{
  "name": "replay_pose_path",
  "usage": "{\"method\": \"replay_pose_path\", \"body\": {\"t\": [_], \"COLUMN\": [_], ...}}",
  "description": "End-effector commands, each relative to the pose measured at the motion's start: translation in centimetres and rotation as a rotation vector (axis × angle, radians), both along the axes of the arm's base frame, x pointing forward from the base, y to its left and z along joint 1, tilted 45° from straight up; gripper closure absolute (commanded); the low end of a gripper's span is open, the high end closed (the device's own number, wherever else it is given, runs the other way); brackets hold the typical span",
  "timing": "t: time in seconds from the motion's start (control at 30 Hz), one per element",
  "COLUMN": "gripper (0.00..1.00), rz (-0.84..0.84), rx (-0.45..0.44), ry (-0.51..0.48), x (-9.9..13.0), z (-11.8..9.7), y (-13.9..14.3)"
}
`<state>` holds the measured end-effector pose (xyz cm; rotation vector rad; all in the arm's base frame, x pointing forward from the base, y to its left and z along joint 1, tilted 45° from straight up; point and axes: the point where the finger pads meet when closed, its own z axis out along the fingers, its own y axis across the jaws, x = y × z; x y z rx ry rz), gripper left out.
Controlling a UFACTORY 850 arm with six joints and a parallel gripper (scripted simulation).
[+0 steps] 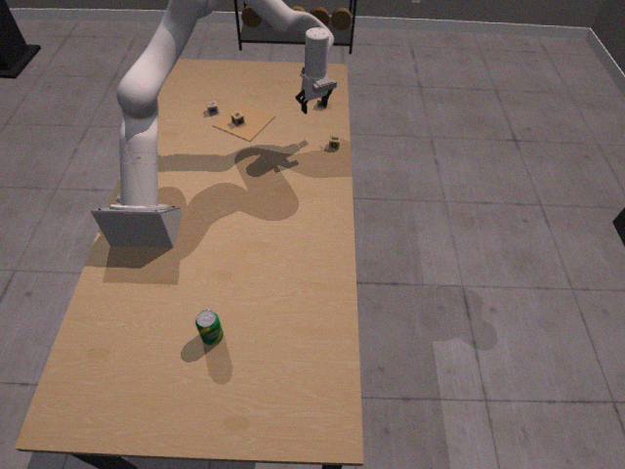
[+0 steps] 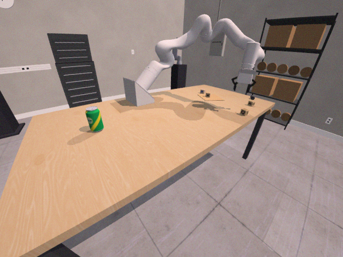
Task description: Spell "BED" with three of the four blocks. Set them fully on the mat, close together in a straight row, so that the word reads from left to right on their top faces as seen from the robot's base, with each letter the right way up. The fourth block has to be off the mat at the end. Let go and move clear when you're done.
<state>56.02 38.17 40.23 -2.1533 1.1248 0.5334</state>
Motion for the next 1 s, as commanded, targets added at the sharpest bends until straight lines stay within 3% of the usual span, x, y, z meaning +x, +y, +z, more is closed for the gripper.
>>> {"method": "replay_pose_path", "body": {"t": [0.0, 0.03, 0.13, 0.5, 0.57, 0.63, 0.83, 0.97], "gripper": [0.00, 0.00, 0.00, 0.00, 0.00, 0.00, 0.00, 0.00], "rz": [0.006, 0.014, 0.022, 0.057, 0.057, 0.069, 0.083, 0.084], "rx": [-0.002, -0.004, -0.006, -0.003, -0.003, 0.002, 0.010, 0.011], "ry": [-0.013, -0.021, -0.029, -0.066, -0.066, -0.077, -0.090, -0.091], "x": [-3.1, -6.0, -8.9, -23.3, -23.3, -27.8, -33.1, -33.4], "z": [1.7, 2.9, 3.8, 6.5, 6.5, 6.6, 6.1, 6.1], "y": [1.2, 2.0, 2.7, 3.4, 3.4, 2.8, 1.6, 1.5]}}
